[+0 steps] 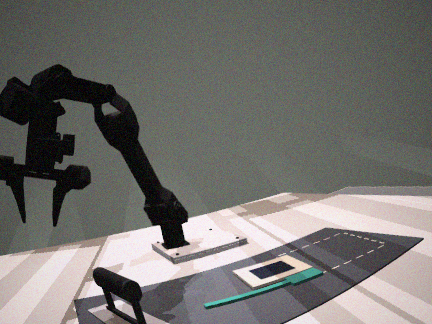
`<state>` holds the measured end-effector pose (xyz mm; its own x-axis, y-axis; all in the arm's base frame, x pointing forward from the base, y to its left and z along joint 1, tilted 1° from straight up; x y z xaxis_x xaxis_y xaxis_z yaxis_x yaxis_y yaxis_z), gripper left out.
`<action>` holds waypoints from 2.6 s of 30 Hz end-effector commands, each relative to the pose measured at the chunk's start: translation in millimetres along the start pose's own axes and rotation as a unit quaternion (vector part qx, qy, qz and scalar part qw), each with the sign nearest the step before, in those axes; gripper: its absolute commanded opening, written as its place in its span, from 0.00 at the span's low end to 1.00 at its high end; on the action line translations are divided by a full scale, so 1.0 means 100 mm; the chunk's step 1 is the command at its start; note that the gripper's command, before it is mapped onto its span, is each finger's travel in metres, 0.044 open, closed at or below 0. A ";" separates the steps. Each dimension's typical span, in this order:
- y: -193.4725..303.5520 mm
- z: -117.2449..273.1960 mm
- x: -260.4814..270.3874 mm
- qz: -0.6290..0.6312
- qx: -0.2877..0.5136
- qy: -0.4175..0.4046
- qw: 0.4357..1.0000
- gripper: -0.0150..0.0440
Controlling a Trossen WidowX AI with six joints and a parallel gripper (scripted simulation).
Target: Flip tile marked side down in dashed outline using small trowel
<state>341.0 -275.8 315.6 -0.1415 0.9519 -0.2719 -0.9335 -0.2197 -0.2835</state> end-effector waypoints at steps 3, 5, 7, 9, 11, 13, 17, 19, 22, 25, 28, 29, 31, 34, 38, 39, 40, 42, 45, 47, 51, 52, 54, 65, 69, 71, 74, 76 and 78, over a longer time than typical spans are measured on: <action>-0.28 -0.34 0.37 0.002 0.053 -0.069 0.996 0.71; -0.37 -0.46 0.51 0.004 0.076 -0.092 0.993 0.71; -0.45 -0.58 0.66 0.007 0.099 -0.113 0.989 0.71; -0.50 -0.65 0.76 0.009 0.115 -0.125 0.985 0.71; -0.51 -0.66 0.78 0.010 0.117 -0.127 0.985 0.71; -0.51 -0.67 0.78 0.010 0.117 -0.127 0.985 0.71; -0.50 -0.73 0.79 0.010 0.117 -0.127 0.985 0.71; -0.49 -0.76 0.80 0.010 0.117 -0.127 0.985 0.71; -0.49 -0.81 0.81 0.010 0.117 -0.127 0.985 0.71; -0.48 -0.85 0.82 0.010 0.117 -0.127 0.985 0.71; -0.47 -0.90 0.83 0.010 0.117 -0.127 0.985 0.71; -0.46 -0.91 0.83 0.010 0.117 -0.127 0.985 0.71; -0.46 -0.94 0.84 0.010 0.117 -0.127 0.985 0.71; -0.44 -0.99 0.85 0.010 0.117 -0.127 0.985 0.71; -0.43 -1.05 0.87 0.010 0.117 -0.127 0.985 0.71; -0.42 -1.06 0.87 0.010 0.117 -0.127 0.985 0.71; -0.42 -1.07 0.88 0.010 0.117 -0.127 0.985 0.71; -0.42 -1.08 0.88 0.010 0.117 -0.127 0.985 0.71; -0.42 -1.08 0.88 0.010 0.117 -0.127 0.985 0.58; -0.42 -1.08 0.88 0.010 0.117 -0.127 0.985 0.56; -0.42 -1.08 0.88 0.010 0.117 -0.127 0.985 0.51; -0.42 -1.08 0.88 0.010 0.117 -0.127 0.985 0.50; -0.42 -1.08 0.88 0.010 0.117 -0.127 0.985 0.48; -0.42 -1.08 0.88 0.010 0.117 -0.127 0.985 0.47; -0.42 -1.08 0.88 0.010 0.117 -0.127 0.985 0.47; -0.42 -1.08 0.88 0.000 0.118 -0.126 0.985 0.47; -0.42 -1.08 0.88 -0.042 0.123 -0.121 0.984 0.47; -0.42 -1.08 0.88 -0.072 0.127 -0.117 0.982 0.47; -0.42 -1.08 0.88 -0.101 0.130 -0.113 0.980 0.47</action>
<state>403.8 -206.4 204.2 -0.0684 0.9972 -0.0294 -0.9958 -0.0701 -0.0584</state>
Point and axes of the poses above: the point midway between the two fingers, 35 mm back from their tips, its own z axis back along the fingers, its own x axis across the jaws, y = z × x, the point moved 10 cm from there along z, back along the fingers, and after that the axes turned 9 degrees about -z, right-handed, at the moved point
